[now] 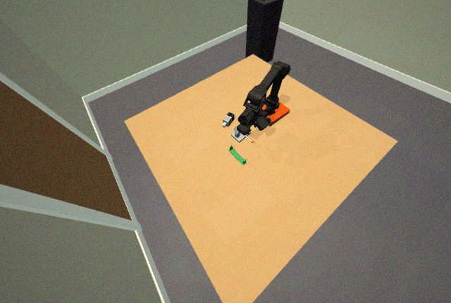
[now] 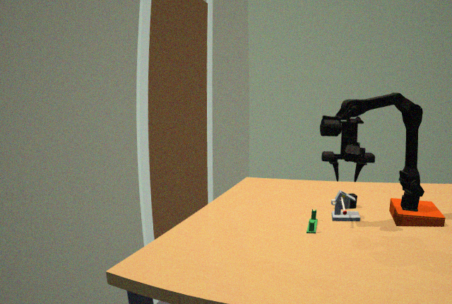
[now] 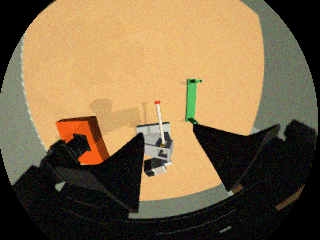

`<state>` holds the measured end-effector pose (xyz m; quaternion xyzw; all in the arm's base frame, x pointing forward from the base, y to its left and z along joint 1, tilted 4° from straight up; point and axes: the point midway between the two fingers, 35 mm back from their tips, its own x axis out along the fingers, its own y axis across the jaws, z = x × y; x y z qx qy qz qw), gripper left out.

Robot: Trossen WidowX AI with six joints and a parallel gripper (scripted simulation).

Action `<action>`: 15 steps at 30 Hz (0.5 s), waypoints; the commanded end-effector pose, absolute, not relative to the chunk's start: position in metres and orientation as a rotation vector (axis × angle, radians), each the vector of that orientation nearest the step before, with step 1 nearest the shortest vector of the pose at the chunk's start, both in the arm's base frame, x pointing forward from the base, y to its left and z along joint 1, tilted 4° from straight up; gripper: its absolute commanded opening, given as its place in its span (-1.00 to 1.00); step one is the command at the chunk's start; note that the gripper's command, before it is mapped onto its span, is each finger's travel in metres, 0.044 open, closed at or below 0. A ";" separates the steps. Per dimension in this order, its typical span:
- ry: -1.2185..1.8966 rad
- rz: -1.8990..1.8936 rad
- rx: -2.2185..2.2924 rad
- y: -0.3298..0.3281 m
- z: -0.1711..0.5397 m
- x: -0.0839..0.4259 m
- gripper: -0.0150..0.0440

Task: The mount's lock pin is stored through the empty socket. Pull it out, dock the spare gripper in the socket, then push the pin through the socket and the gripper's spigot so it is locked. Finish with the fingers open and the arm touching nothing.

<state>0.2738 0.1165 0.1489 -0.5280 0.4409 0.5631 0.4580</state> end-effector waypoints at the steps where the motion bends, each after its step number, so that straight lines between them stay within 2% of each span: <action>1: 1.102 1.400 -1.298 0.111 0.144 0.275 0.53; 8: 1.103 1.401 -1.298 0.117 0.085 0.269 0.53; 15: 1.103 1.401 -1.298 0.116 0.076 0.269 0.53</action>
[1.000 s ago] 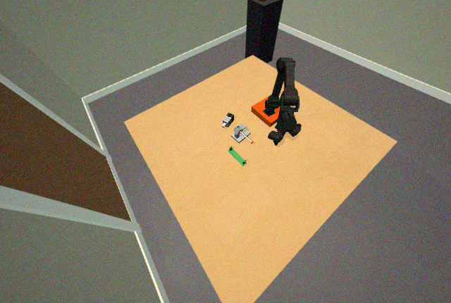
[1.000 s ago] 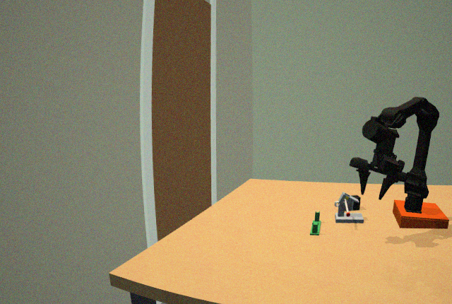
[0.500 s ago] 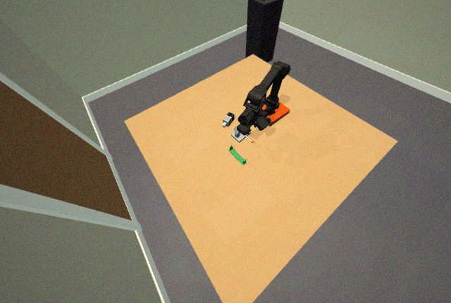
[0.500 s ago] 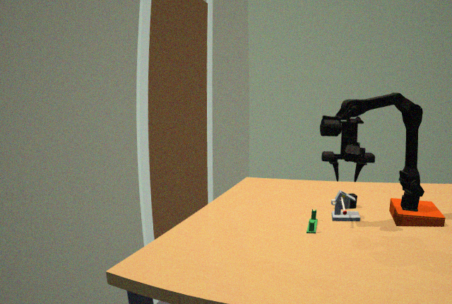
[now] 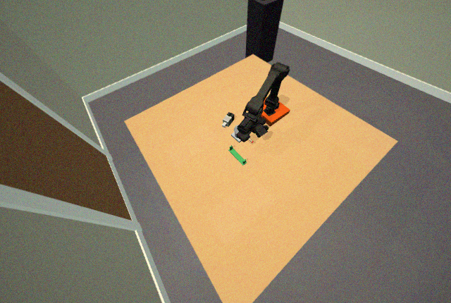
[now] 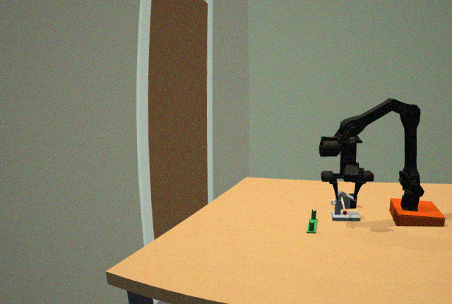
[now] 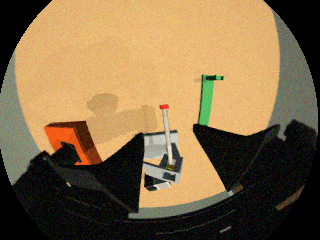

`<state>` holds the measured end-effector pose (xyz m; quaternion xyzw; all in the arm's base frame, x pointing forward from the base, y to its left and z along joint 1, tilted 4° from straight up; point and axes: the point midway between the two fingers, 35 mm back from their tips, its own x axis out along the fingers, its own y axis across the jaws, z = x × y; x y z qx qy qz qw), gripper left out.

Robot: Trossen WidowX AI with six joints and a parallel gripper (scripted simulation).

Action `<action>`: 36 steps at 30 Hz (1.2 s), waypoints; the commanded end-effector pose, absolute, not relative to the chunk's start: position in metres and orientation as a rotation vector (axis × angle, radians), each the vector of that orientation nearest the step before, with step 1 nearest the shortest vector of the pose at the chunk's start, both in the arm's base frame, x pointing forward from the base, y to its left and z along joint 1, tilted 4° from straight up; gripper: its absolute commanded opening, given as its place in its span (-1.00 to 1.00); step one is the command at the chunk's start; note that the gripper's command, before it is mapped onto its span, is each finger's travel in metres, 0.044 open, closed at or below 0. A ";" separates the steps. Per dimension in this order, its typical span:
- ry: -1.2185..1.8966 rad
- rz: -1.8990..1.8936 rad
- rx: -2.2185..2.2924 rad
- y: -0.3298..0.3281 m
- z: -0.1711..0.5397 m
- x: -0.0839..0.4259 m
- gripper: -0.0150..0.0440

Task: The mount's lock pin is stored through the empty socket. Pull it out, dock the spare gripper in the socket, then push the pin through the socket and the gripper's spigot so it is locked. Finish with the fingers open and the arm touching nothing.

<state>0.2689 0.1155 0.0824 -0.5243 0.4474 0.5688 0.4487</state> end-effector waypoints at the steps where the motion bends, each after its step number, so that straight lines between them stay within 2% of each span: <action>1: 1.103 1.401 -1.298 0.116 0.075 0.269 0.53; 36: 1.103 1.402 -1.298 0.117 0.019 0.267 0.53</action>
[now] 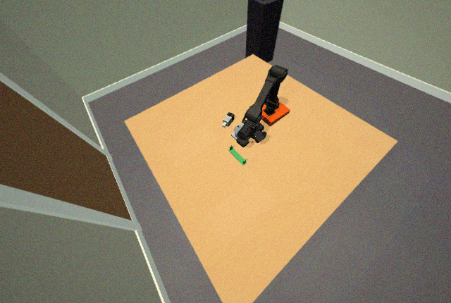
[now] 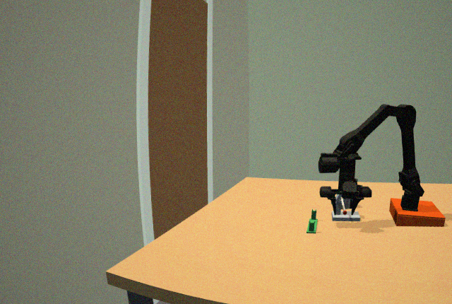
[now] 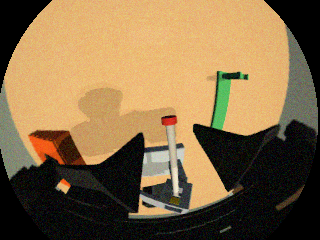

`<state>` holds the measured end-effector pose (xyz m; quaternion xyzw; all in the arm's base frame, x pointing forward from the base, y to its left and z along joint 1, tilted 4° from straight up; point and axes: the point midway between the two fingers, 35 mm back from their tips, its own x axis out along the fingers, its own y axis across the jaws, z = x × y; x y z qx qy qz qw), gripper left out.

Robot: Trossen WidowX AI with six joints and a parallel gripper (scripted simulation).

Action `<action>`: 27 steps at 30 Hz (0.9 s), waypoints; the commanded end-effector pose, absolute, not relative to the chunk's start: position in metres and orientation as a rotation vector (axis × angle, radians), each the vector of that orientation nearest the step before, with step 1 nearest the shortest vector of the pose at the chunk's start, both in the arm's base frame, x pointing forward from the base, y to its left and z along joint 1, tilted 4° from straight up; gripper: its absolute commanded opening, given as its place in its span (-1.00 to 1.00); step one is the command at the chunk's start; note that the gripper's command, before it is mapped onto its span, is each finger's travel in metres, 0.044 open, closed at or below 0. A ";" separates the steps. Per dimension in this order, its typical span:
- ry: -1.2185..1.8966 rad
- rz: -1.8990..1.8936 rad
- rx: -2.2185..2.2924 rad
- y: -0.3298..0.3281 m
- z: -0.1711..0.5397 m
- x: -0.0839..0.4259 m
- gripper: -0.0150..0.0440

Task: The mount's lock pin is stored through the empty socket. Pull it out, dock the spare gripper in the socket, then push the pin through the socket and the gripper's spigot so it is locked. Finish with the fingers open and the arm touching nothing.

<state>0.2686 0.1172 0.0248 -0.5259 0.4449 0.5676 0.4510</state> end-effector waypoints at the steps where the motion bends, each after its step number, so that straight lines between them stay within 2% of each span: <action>1: 1.103 1.402 -1.298 0.117 0.019 0.267 0.53; 5: 1.103 1.402 -1.298 0.117 0.019 0.267 0.53; 16: 1.103 1.402 -1.298 0.117 0.019 0.267 -0.45; 27: 1.102 1.402 -1.295 0.117 0.019 0.267 -0.49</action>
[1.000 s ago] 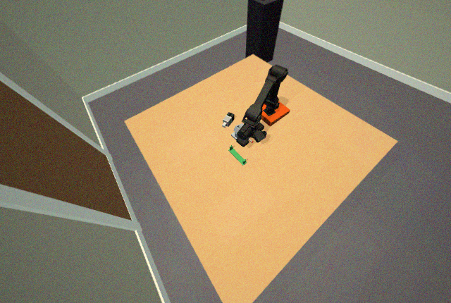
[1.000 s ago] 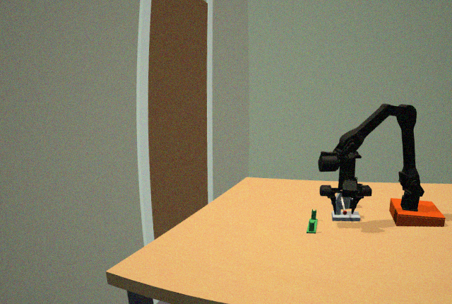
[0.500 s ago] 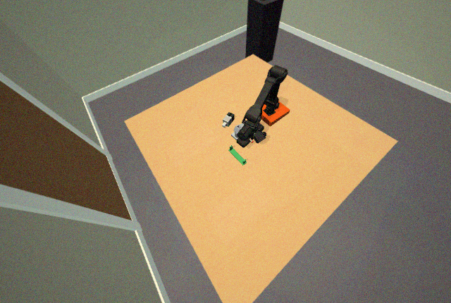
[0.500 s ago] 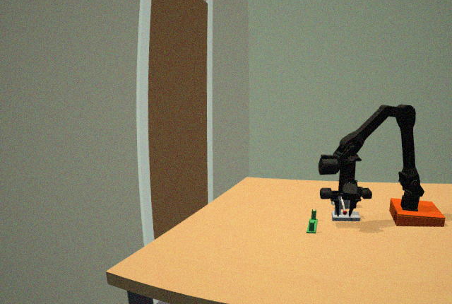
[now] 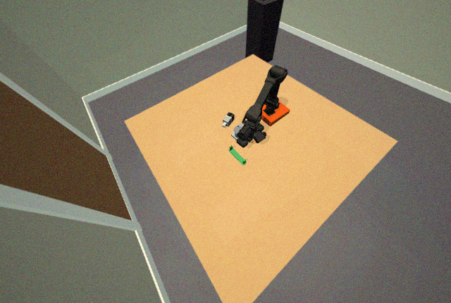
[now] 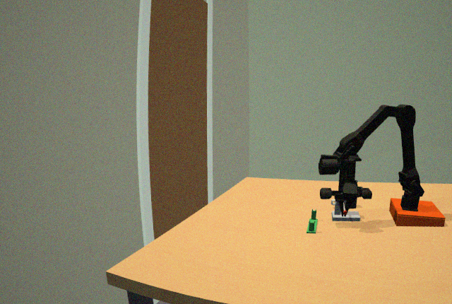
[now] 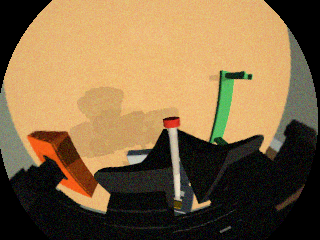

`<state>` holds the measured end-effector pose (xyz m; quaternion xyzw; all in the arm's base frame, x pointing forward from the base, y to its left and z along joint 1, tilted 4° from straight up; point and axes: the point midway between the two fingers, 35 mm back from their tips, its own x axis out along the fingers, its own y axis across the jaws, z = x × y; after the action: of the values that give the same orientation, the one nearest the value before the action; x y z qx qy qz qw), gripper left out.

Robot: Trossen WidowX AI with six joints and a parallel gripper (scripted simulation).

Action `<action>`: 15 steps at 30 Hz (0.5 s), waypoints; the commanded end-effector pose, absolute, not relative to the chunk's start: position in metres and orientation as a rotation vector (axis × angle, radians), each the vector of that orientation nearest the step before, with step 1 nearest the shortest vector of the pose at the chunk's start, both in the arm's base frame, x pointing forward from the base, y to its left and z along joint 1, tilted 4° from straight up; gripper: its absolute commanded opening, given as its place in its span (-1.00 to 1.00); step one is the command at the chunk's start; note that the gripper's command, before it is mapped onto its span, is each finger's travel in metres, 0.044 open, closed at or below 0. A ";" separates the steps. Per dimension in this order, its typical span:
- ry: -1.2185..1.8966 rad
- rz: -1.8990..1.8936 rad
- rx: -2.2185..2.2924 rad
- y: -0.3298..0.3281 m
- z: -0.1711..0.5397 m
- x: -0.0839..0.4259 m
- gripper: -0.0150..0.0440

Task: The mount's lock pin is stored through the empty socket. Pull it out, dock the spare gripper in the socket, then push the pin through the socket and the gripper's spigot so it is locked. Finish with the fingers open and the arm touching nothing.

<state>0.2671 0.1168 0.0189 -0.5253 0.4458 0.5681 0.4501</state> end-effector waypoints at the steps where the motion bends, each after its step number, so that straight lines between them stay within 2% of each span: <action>1: 1.098 1.405 -1.287 0.117 0.019 0.267 -0.49; 15: 1.000 1.454 -1.106 0.125 0.031 0.270 -0.49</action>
<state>0.2703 0.1215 0.0285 -0.4730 0.4237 0.5930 0.4951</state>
